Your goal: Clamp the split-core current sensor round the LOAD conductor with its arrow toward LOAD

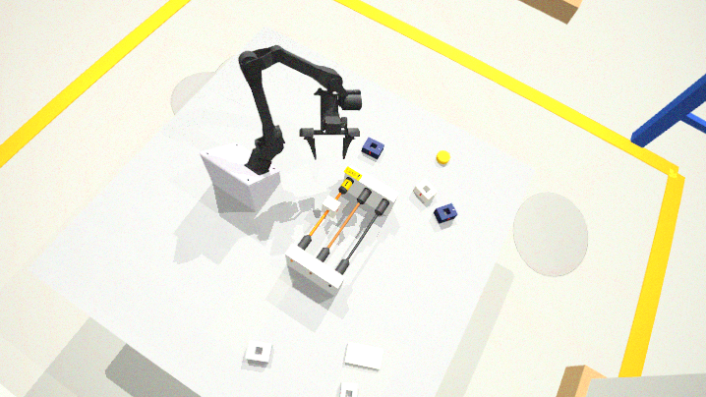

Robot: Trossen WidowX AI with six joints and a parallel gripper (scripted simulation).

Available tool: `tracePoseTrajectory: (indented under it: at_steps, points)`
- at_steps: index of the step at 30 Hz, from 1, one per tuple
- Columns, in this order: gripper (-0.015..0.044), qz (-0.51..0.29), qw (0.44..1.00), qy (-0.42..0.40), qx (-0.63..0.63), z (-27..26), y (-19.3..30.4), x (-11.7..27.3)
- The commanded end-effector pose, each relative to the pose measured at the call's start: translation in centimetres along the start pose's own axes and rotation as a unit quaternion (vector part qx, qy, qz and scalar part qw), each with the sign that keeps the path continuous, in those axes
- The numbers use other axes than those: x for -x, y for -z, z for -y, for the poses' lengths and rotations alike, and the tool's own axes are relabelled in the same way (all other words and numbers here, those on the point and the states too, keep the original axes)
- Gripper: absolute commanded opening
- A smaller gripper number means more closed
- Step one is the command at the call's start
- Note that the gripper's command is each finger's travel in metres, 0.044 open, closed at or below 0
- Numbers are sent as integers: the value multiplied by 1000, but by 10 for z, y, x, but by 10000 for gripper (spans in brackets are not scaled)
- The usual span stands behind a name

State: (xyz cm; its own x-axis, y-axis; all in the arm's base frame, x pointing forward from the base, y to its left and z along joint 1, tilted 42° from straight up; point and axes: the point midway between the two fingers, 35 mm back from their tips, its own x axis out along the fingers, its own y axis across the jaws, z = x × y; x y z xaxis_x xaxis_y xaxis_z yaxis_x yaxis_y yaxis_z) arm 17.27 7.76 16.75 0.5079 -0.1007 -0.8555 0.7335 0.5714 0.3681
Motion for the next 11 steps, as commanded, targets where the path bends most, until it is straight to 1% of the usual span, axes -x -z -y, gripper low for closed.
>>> tracePoseTrajectory:
  at_steps: [1,6,10,11]
  points:
    - [440,-2,1000,0,2,0,0,0]
    - [440,-4,1000,4,2,0,1,-1]
    - [440,-56,995,78,-11,1,0,-18]
    - [440,-23,999,28,-2,0,1,-6]
